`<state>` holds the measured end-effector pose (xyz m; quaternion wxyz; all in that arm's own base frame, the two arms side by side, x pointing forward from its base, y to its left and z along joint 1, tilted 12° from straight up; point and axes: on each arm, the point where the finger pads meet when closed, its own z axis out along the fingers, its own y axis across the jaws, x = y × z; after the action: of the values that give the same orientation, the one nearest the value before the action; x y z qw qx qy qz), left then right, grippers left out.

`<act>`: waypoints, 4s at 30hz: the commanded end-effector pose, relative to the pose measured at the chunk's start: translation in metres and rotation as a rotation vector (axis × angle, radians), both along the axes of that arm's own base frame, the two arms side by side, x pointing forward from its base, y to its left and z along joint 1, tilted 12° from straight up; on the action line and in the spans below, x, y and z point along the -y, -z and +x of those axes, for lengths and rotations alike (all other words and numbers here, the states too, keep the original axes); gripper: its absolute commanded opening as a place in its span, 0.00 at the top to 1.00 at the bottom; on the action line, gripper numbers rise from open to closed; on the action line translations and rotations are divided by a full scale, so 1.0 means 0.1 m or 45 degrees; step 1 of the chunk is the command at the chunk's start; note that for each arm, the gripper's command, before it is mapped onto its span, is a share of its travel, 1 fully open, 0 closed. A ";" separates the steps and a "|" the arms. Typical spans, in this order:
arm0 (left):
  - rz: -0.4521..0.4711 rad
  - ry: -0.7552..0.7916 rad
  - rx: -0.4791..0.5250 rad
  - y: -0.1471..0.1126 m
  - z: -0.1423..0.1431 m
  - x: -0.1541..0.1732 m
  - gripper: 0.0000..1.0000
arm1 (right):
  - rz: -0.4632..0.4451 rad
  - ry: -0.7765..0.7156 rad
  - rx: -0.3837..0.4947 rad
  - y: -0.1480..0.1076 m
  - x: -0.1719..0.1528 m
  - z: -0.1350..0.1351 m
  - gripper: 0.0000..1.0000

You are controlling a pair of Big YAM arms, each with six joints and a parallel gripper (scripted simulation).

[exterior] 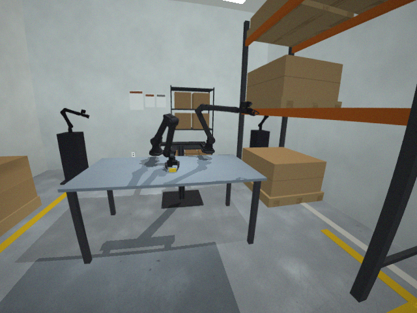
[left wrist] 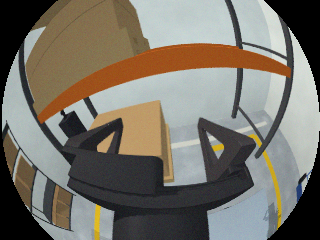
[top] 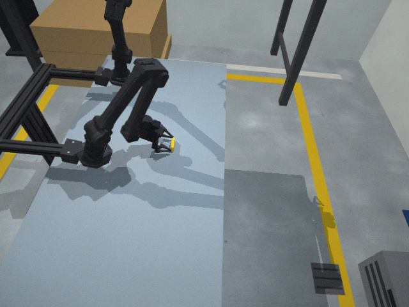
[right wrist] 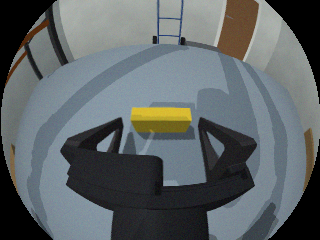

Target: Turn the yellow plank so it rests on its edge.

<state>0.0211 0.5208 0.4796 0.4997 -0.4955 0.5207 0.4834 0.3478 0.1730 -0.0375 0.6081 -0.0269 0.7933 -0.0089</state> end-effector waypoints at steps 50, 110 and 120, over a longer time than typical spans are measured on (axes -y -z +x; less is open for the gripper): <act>0.092 -0.021 0.013 -0.41 -0.08 -0.09 0.00 | -0.001 -0.022 0.029 -0.17 -0.01 -0.11 0.00; 0.092 -0.021 0.013 -0.41 -0.08 -0.09 0.00 | 0.023 -0.009 0.024 -0.59 0.00 -0.58 0.00; 0.092 -0.021 0.013 -0.41 -0.08 -0.09 0.00 | 0.017 -0.016 0.020 -0.61 -0.01 -0.60 0.00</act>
<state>0.0211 0.5208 0.4796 0.4997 -0.4955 0.5207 0.4834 0.2928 0.1733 0.0175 0.6133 -0.0297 0.7892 -0.0089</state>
